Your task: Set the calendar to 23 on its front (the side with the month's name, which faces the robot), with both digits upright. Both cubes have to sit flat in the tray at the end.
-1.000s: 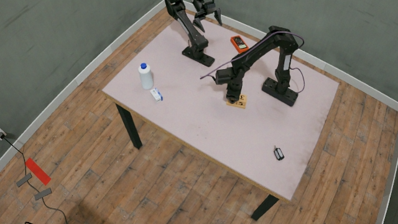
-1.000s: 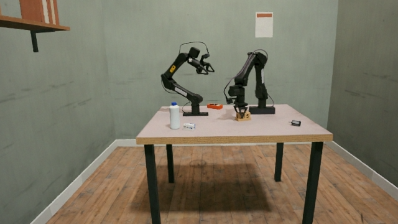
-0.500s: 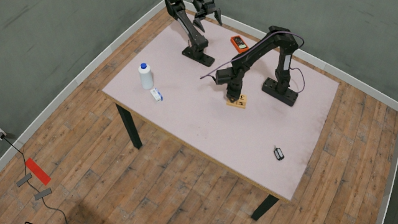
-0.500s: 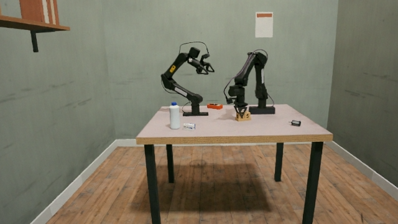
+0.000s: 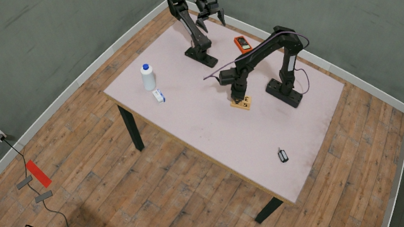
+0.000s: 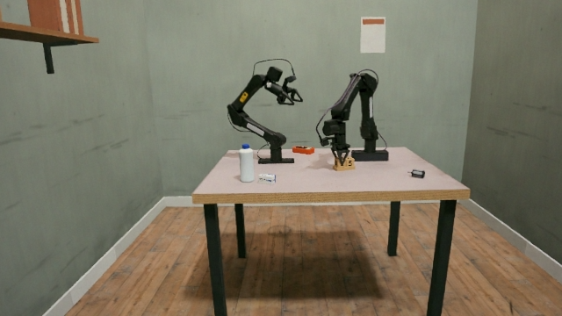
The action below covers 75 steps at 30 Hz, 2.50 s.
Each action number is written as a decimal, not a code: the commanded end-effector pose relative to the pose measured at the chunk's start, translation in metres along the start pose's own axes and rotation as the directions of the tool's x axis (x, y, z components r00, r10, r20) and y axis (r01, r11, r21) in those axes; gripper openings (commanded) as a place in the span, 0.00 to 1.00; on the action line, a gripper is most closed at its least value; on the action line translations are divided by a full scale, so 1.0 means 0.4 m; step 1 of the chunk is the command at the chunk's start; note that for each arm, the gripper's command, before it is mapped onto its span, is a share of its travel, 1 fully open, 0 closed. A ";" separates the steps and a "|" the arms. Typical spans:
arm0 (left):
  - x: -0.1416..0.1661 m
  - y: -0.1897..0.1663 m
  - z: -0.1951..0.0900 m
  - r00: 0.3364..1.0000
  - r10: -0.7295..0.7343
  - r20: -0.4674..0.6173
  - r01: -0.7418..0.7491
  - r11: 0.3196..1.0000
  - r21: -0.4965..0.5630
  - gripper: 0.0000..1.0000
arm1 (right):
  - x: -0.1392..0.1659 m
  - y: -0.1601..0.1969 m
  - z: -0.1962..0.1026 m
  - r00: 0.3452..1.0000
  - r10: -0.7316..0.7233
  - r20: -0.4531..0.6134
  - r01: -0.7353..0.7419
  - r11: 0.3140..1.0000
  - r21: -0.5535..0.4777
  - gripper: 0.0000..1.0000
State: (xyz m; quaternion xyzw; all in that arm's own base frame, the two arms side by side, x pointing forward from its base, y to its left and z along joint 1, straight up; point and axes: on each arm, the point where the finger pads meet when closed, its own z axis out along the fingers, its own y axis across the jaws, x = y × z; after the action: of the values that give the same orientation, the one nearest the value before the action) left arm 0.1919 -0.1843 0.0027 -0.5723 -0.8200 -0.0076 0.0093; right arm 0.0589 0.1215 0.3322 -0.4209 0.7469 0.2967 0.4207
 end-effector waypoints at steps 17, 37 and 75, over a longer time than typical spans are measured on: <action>-0.036 0.002 -0.117 1.000 -0.011 0.025 0.011 1.000 0.002 0.40 | -0.060 0.012 0.033 0.988 0.008 0.151 -0.005 1.000 -0.020 1.00; -0.120 0.128 -0.106 0.993 0.076 0.096 -0.073 0.997 -0.038 0.40 | 0.091 -0.094 0.334 0.949 0.018 0.314 -0.049 0.995 0.091 1.00; 0.039 0.381 -0.007 0.954 0.298 0.035 -0.297 0.955 -0.019 0.40 | 0.170 -0.133 0.390 0.957 0.035 0.287 -0.076 0.988 0.133 1.00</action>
State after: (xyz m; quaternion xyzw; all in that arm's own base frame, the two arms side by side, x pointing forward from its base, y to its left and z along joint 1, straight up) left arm 0.3198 -0.1148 -0.0007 -0.6868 -0.7268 -0.0047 0.0033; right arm 0.1445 0.1964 0.1906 -0.3247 0.7138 0.3100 0.5375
